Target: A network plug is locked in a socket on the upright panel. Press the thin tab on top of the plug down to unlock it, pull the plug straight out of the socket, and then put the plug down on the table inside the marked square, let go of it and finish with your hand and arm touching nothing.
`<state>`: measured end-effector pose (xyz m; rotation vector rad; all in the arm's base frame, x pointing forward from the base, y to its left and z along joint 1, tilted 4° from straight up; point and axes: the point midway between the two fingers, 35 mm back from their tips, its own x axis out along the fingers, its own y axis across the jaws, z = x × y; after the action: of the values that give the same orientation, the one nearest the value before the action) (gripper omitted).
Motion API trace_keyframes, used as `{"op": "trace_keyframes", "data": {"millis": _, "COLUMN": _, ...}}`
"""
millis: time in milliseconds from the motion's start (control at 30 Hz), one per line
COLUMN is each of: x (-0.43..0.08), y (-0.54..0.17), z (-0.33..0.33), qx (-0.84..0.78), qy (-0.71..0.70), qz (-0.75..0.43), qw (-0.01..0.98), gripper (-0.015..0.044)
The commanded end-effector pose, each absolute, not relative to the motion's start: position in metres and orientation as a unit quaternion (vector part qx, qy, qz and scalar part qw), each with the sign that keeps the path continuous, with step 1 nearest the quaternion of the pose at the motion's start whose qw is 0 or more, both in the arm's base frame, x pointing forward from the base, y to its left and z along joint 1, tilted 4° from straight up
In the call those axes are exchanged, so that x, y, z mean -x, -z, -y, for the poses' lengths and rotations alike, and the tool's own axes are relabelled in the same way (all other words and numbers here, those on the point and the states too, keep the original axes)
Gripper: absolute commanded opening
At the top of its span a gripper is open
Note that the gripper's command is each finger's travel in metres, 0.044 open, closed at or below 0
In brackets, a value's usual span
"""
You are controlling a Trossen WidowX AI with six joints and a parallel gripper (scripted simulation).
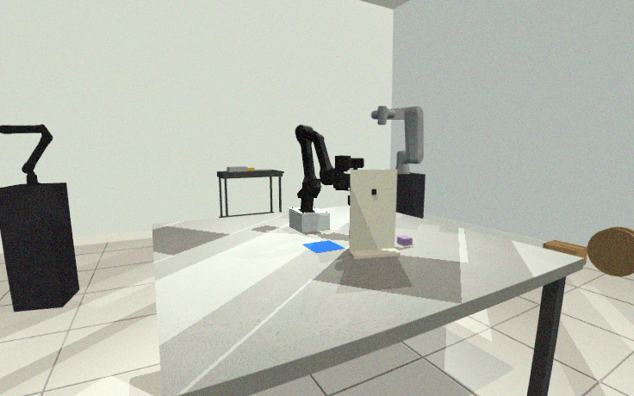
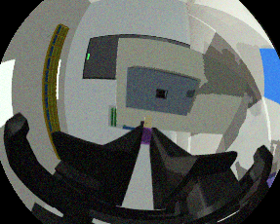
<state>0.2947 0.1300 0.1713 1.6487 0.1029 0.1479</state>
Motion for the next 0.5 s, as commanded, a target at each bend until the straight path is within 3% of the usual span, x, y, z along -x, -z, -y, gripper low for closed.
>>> {"op": "trace_keyframes", "data": {"millis": 0, "x": -0.293, "y": -0.180, "z": -0.128, "qx": -0.734, "qy": -0.066, "qz": -0.042, "qw": 0.675, "gripper": 0.0000}}
{"op": "trace_keyframes", "data": {"millis": 467, "x": -0.284, "y": -0.198, "z": -0.123, "qx": -0.733, "qy": -0.065, "qz": -0.042, "qw": 0.676, "gripper": 0.0000}}
